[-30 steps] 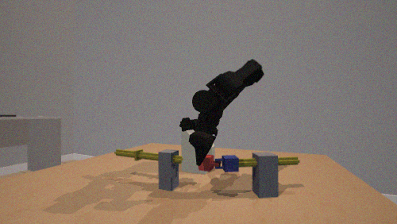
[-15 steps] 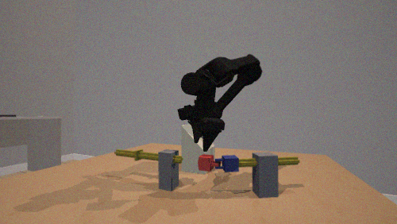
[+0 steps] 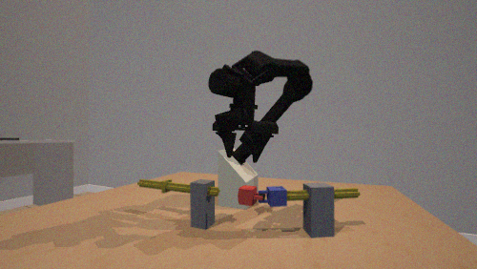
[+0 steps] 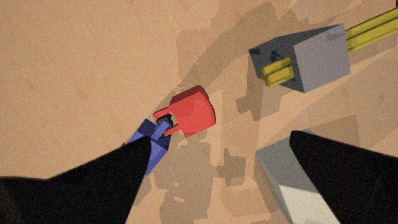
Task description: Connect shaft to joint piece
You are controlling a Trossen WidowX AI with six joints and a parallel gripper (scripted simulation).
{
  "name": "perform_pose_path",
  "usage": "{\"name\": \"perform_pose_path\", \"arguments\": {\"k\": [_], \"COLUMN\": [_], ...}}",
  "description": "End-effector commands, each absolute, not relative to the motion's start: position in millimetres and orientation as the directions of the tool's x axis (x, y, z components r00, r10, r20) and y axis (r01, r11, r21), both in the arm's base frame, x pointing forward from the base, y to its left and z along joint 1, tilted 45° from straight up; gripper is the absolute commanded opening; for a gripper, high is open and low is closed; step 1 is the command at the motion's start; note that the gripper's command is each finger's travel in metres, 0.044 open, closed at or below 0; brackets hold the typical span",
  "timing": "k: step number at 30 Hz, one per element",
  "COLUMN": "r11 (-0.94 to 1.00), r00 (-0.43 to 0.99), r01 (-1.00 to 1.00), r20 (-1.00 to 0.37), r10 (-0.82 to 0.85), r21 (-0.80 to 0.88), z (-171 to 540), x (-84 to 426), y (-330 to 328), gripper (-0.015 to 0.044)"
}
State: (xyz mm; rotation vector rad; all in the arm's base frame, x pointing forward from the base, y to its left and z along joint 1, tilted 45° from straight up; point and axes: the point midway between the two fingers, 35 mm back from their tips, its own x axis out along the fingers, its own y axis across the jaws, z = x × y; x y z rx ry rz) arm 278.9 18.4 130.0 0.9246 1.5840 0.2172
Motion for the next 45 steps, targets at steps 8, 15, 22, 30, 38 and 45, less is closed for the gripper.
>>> {"name": "perform_pose_path", "arguments": {"k": [8, 15, 22, 30, 38, 45], "r11": [0.702, 0.705, 0.652, 0.532, 0.389, 0.254], "r00": [0.072, 0.071, 0.052, 0.028, 0.020, 0.025], "r01": [0.097, 0.094, 0.229, 0.461, 0.667, 0.815], "r20": [-0.708, -0.711, -0.677, -0.611, -0.537, -0.468], "r10": [0.703, 0.700, 0.734, 0.791, 0.843, 0.883], "r21": [0.706, 0.703, 0.723, 0.710, 0.635, 0.522], "z": [153.4, 153.2, 142.5, 123.9, 105.9, 90.6], "x": [274.2, 273.6, 274.7, 275.8, 275.9, 275.4], "y": [-1.9, -3.0, -5.3, -9.4, -13.3, -16.6], "gripper": [0.0440, 0.0440, 0.0440, 0.0440, 0.0440, 0.0440]}}
